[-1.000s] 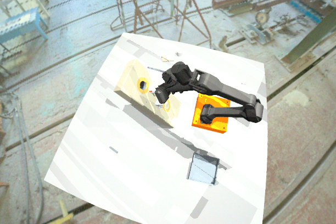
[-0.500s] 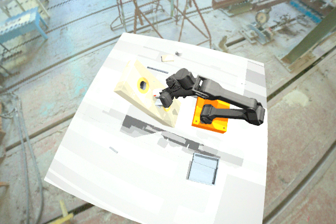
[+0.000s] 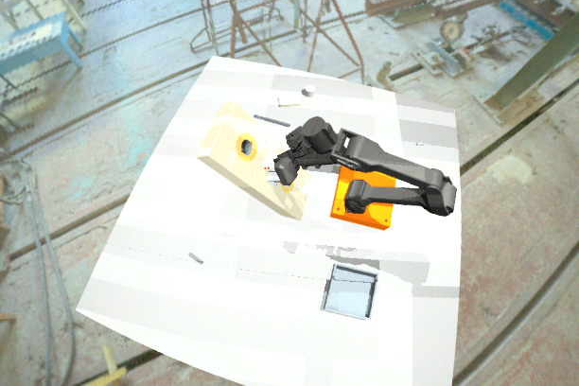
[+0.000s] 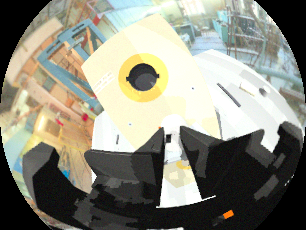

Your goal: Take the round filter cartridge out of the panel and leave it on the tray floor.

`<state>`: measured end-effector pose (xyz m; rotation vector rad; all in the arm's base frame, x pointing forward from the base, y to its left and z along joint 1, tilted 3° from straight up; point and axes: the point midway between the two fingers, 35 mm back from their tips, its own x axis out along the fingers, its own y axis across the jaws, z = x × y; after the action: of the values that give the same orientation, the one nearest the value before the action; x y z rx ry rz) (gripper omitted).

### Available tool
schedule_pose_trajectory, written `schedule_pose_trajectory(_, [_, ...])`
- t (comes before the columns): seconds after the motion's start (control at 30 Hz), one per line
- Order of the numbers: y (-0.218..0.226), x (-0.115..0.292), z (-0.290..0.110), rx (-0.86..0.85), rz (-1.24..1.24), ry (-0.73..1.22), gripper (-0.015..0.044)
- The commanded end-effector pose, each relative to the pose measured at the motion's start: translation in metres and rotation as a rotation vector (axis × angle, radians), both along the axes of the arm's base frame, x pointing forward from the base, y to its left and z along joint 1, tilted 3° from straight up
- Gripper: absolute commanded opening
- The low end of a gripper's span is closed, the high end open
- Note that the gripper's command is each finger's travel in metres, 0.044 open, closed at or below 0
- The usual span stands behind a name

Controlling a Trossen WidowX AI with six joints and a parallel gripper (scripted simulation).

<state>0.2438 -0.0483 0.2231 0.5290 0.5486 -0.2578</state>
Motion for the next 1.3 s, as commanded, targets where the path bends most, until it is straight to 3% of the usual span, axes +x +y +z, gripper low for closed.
schedule_pose_trajectory(0.0, [-0.003, 0.013, 0.031, -0.008, 0.006, -0.018, 0.0088])
schedule_pose_trajectory(0.1, [-0.006, 0.027, 0.058, -0.009, 0.006, -0.019, 0.0088])
schedule_pose_trajectory(0.23, [-0.007, 0.03, 0.065, -0.009, 0.006, -0.02, 0.0088])
schedule_pose_trajectory(0.6, [-0.01, 0.023, 0.139, -0.009, 0.005, -0.029, 0.0377])
schedule_pose_trajectory(0.7, [-0.009, 0.02, 0.114, -0.061, 0.054, 0.057, 0.0305])
schedule_pose_trajectory(0.93, [0.0, -0.008, 0.015, -0.253, 0.34, 0.424, 0.0305])
schedule_pose_trajectory(1.27, [0.0, -0.003, 0.006, -0.257, 0.348, 0.433, 0.0305])
